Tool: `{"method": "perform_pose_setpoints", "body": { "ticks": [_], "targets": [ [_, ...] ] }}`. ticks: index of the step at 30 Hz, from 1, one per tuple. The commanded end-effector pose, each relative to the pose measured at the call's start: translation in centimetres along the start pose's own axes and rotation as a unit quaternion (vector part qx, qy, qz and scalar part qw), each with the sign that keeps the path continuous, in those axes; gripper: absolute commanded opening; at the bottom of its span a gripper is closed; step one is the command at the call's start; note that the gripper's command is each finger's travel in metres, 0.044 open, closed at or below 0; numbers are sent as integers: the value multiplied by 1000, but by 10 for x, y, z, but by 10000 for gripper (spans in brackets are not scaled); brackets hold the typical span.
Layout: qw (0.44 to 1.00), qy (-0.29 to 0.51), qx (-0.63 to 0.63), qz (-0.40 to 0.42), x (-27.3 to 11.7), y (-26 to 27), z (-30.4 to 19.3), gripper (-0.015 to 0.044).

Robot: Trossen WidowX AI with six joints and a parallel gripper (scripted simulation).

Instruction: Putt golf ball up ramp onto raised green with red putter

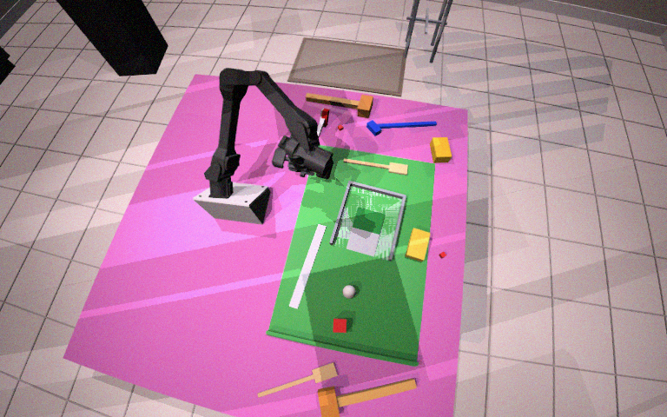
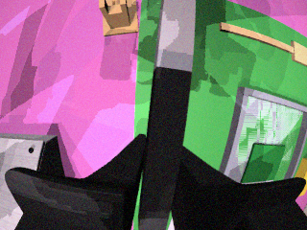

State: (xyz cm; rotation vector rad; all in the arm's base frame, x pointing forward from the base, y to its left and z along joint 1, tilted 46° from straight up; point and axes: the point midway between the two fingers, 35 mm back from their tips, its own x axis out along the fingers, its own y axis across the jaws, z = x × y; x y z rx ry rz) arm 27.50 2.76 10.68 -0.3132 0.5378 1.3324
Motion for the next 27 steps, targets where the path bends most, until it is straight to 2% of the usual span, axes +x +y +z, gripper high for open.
{"method": "perform_pose_setpoints", "body": {
  "ticks": [1,14,27],
  "targets": [
    [998,12,53,-10,-9,-16,-19,0],
    [975,43,215,-37,-39,-52,-86,0],
    [924,64,371,-61,-67,-69,-165,0]
  ]
}}
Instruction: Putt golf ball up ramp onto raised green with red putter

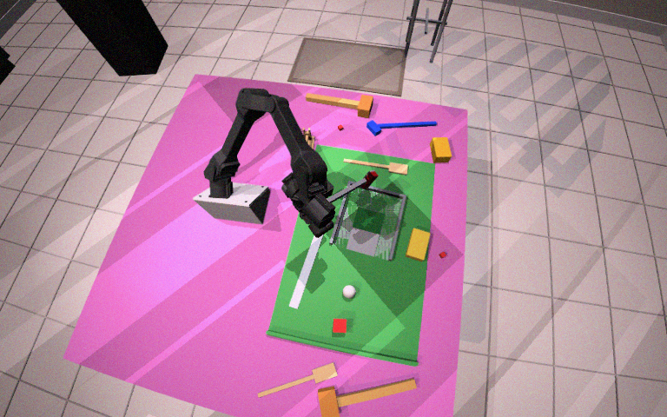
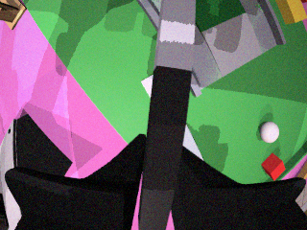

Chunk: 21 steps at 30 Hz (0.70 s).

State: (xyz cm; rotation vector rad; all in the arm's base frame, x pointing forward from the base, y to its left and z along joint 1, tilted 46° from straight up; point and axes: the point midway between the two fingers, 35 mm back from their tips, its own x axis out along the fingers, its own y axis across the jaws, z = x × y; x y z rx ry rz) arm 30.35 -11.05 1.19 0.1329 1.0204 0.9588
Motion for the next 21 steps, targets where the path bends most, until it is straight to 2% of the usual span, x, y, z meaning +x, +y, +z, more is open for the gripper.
{"method": "perform_pose_setpoints", "body": {
  "ticks": [1,21],
  "targets": [
    [998,5,56,-7,-5,-21,-20,0],
    [952,26,303,-27,-15,-93,-134,0]
  ]
}}
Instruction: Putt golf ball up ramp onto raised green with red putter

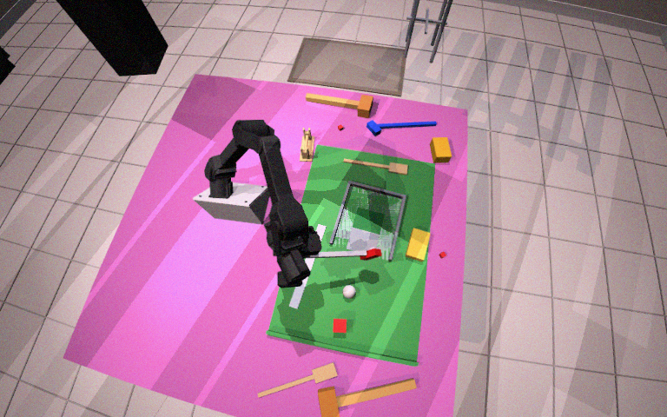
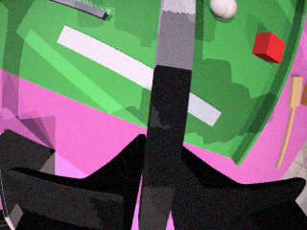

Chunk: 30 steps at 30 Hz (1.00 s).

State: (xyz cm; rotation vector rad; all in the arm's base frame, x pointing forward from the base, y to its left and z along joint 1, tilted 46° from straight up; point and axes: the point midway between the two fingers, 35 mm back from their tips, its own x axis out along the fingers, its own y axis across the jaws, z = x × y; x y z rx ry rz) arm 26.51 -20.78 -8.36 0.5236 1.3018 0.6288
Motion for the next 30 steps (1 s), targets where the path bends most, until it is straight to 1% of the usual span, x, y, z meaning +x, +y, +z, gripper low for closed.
{"method": "perform_pose_setpoints", "body": {
  "ticks": [1,12,17,25,30],
  "targets": [
    [998,3,55,-3,2,-24,-17,0],
    [983,13,182,-6,12,-75,-66,0],
    [983,13,184,-5,15,-76,-67,0],
    [983,12,184,-5,49,-76,-68,0],
    [983,12,184,-5,53,-76,-68,0]
  ]
}}
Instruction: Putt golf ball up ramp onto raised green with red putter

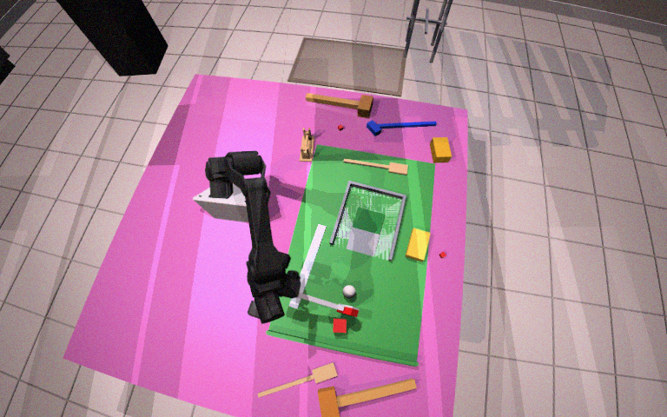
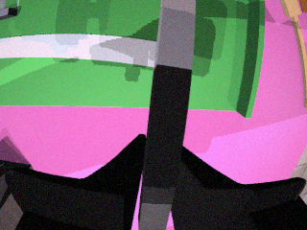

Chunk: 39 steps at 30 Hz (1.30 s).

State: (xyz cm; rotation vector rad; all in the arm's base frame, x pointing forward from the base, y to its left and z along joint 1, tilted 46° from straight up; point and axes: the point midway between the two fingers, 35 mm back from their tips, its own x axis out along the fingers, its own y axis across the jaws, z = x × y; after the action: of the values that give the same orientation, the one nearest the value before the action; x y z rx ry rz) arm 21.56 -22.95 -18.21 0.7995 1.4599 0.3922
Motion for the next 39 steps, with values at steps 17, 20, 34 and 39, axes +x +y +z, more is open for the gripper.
{"method": "perform_pose_setpoints", "body": {
  "ticks": [17,20,34,39],
  "targets": [
    [1000,-5,4,4,29,1,0,0],
    [1000,-5,4,4,33,1,0,0],
    [1000,-3,0,-1,31,0,1,0],
    [1000,-5,4,3,34,-5,0,0]
  ]
}}
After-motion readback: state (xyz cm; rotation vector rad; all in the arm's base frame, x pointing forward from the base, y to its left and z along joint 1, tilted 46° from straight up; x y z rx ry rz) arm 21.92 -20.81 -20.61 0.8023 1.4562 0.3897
